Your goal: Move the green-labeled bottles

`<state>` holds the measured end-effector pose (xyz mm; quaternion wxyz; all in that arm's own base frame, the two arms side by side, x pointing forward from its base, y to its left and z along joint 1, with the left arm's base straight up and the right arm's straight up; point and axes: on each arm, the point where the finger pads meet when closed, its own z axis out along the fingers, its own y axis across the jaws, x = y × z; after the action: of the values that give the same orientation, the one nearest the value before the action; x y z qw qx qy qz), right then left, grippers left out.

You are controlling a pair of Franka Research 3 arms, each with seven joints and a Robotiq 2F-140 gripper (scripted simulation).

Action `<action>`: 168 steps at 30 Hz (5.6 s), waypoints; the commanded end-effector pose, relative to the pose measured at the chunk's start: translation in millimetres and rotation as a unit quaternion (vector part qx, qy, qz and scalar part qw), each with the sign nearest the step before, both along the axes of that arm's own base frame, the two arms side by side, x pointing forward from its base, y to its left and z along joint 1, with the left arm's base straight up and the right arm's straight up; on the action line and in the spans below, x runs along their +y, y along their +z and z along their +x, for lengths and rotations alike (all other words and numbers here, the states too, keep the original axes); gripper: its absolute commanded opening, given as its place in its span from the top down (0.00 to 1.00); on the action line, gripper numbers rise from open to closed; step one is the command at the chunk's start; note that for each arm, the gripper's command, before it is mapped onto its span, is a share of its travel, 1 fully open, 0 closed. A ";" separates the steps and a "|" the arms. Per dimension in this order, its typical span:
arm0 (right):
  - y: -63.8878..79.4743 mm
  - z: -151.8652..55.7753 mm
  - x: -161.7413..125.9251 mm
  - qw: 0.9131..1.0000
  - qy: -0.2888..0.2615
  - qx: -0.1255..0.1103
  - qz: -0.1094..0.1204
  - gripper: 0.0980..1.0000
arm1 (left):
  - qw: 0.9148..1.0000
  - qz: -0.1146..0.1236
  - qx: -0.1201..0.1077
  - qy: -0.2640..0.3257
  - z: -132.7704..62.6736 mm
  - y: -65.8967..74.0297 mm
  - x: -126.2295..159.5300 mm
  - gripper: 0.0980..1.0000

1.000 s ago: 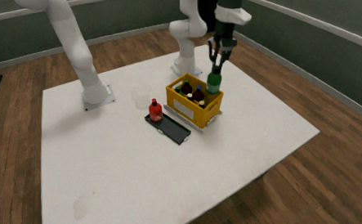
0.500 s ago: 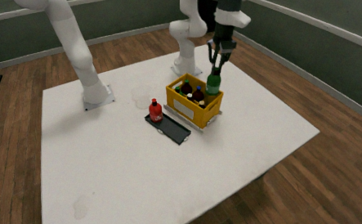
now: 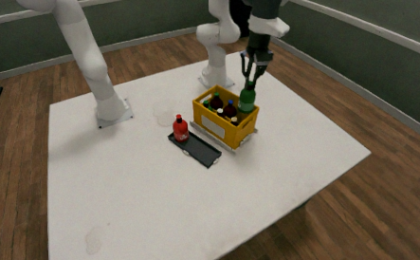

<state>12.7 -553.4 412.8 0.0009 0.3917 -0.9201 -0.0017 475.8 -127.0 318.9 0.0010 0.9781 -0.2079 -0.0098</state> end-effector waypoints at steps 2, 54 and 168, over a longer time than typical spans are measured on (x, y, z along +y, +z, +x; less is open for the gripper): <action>0.2 0.0 -0.9 1.000 0.002 -0.002 -0.001 0.00 | 1.000 -0.001 -0.010 -0.001 5.9 -0.4 1.0 1.00; 0.2 0.0 -0.9 1.000 0.002 -0.002 -0.001 0.00 | 1.000 -0.001 -0.010 -0.001 6.0 -9.1 1.0 1.00; 0.2 0.0 -0.9 1.000 0.002 -0.002 -0.001 0.00 | 1.000 -0.001 -0.010 -0.001 5.3 -50.4 1.1 1.00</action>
<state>12.7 -553.4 412.8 0.0009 0.3917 -0.9201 -0.0017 476.9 -126.9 264.8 0.0009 0.9782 -0.2074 -0.0069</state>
